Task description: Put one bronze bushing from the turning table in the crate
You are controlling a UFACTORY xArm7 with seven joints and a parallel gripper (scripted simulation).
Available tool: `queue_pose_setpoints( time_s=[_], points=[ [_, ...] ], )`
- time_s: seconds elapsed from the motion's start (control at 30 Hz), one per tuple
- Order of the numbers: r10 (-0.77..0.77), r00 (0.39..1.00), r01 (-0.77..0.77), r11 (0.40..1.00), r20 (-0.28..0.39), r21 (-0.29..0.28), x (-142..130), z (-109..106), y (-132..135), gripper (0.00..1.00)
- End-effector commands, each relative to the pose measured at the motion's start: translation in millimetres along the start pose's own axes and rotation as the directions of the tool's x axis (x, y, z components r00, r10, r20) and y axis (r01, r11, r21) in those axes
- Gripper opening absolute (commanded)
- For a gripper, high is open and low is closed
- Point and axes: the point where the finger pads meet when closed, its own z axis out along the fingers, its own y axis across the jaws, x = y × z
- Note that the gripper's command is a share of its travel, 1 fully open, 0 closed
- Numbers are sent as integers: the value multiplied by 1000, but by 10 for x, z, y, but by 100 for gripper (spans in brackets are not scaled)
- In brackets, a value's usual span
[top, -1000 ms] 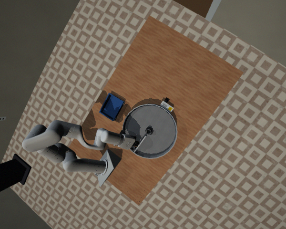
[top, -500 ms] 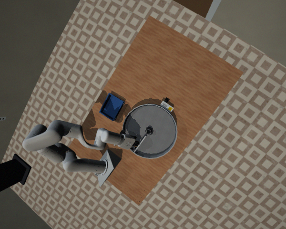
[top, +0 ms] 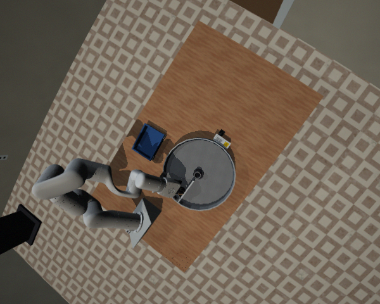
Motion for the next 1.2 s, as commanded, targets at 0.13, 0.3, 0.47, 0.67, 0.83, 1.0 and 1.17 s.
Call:
queue_pose_setpoints(
  time_s=[0.13, 0.3, 0.47, 0.67, 0.83, 1.0, 1.17],
  points=[
    [3, 1000, -3, 1000, 1, -3, -14, -7, 8, 0],
    [3, 1000, -3, 1000, 1, -3, -14, -7, 8, 0],
    [3, 1000, -3, 1000, 1, -3, -14, -7, 8, 0],
    [3, 1000, -3, 1000, 1, -3, -14, -7, 8, 0],
    [3, 1000, -3, 1000, 1, -3, -14, -7, 8, 0],
    [3, 1000, -3, 1000, 1, -3, -14, -7, 8, 0],
    [3, 1000, -3, 1000, 1, -3, -14, -7, 8, 0]
  ],
)
